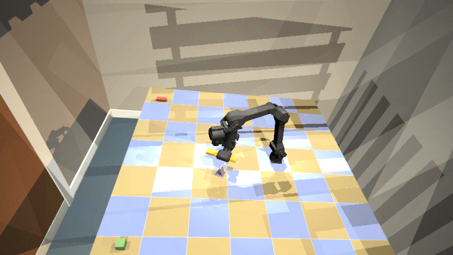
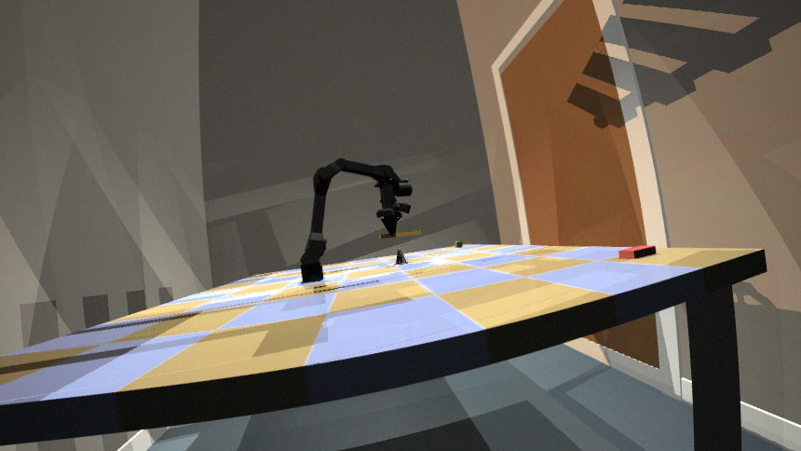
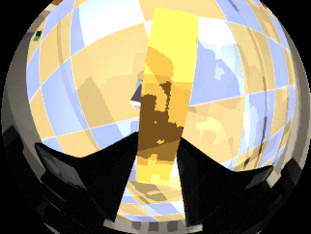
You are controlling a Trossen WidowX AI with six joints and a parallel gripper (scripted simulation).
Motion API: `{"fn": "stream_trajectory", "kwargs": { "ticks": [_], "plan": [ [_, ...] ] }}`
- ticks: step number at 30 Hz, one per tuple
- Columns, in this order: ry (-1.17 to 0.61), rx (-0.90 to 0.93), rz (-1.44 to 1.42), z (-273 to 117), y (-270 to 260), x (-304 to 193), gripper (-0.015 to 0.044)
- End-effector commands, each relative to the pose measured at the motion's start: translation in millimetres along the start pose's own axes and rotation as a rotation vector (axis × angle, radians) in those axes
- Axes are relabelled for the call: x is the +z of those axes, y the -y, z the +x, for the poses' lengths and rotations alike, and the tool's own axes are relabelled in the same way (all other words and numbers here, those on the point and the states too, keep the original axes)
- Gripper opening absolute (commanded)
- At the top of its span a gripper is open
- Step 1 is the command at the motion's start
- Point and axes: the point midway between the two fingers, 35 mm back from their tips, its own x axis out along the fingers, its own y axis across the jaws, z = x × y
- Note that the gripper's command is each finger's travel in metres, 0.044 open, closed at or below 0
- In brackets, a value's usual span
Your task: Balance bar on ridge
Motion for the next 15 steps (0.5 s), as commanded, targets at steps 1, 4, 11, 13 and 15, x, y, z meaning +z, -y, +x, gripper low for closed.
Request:
{"fn": "stream_trajectory", "kwargs": {
  "ticks": [1, 4, 11, 13, 15],
  "plan": [
    [0.002, 0.0, 0.069, -0.7, -13.1, -7.7, 0.0],
    [0.001, 0.001, 0.111, -0.9, -22.3, -13.3, 0.0],
    [0.001, 0.002, 0.125, 3.0, -26.6, -15.3, 0.0],
    [0.001, 0.002, 0.126, 6.1, -27.3, -15.4, 0.0],
    [0.001, 0.002, 0.126, 9.3, -28.2, -15.4, 0.0]
  ]
}}
